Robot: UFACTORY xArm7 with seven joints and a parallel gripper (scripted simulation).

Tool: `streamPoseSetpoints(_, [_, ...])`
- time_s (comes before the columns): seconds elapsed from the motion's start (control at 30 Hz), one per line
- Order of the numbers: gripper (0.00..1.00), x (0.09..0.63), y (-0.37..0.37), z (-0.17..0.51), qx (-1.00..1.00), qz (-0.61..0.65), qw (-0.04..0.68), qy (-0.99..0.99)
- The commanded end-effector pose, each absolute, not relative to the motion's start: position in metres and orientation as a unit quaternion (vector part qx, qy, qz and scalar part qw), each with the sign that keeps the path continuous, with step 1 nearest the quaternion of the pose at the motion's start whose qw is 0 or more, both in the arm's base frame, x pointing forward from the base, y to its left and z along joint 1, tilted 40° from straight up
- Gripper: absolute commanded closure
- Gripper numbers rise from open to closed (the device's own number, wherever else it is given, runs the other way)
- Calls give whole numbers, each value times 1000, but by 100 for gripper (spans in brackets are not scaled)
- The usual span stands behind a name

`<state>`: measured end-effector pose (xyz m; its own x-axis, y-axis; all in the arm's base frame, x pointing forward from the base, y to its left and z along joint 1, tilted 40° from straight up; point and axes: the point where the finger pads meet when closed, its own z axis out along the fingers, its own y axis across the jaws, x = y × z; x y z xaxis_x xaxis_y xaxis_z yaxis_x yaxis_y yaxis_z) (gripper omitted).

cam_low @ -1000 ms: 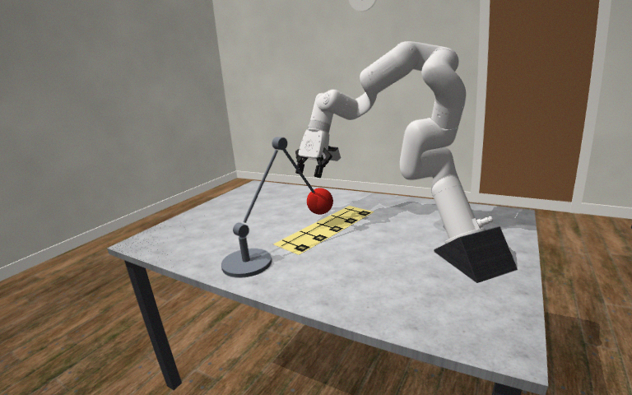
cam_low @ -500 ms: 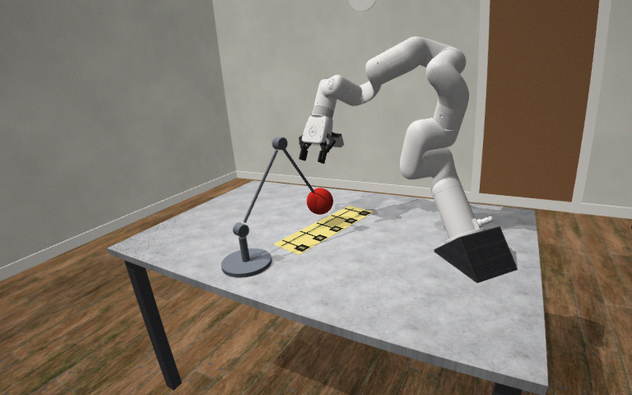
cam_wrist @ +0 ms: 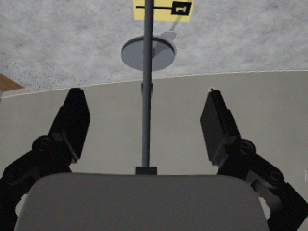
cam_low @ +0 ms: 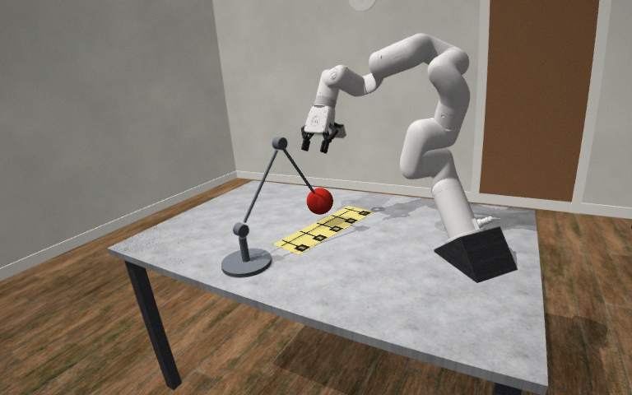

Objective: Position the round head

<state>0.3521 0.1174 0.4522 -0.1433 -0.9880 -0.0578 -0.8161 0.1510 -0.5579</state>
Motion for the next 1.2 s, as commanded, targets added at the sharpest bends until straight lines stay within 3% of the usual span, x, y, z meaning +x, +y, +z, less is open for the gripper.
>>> streamPoseSetpoints(0.0, [0,349,118,457,-620,-204,213,727])
streamPoseSetpoints(1.17, [0,347,119,460,-619,-204,213,727])
